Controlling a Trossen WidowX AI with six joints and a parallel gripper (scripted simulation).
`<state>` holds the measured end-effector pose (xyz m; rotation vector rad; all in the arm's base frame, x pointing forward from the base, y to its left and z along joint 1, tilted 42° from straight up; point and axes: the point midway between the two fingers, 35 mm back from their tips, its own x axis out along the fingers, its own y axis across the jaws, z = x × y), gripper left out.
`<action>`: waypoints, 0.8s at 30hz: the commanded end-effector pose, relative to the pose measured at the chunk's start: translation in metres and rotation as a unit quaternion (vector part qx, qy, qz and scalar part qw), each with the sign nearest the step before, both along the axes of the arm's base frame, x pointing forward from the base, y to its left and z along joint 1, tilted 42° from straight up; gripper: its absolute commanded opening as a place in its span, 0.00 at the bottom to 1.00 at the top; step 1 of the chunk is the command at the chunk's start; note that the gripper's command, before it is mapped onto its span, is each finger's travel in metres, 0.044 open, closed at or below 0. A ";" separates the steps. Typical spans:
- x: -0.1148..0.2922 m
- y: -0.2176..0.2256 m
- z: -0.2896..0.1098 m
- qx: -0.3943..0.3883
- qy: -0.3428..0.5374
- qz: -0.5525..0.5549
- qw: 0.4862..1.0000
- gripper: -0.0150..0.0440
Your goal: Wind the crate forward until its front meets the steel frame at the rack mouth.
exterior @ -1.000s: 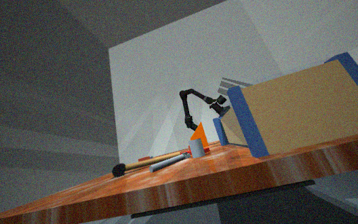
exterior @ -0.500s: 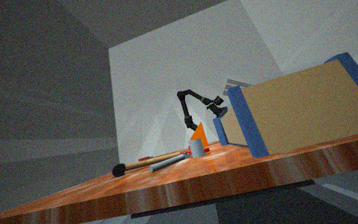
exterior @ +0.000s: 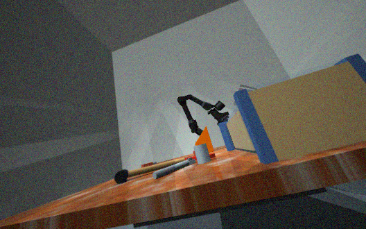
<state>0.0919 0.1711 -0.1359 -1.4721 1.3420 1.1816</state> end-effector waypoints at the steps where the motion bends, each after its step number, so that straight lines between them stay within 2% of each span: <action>1: 0.005 -0.013 0.006 -0.015 -0.009 0.001 1.000 0.25; 24: 0.027 -0.033 0.024 -0.016 -0.010 0.001 1.000 0.25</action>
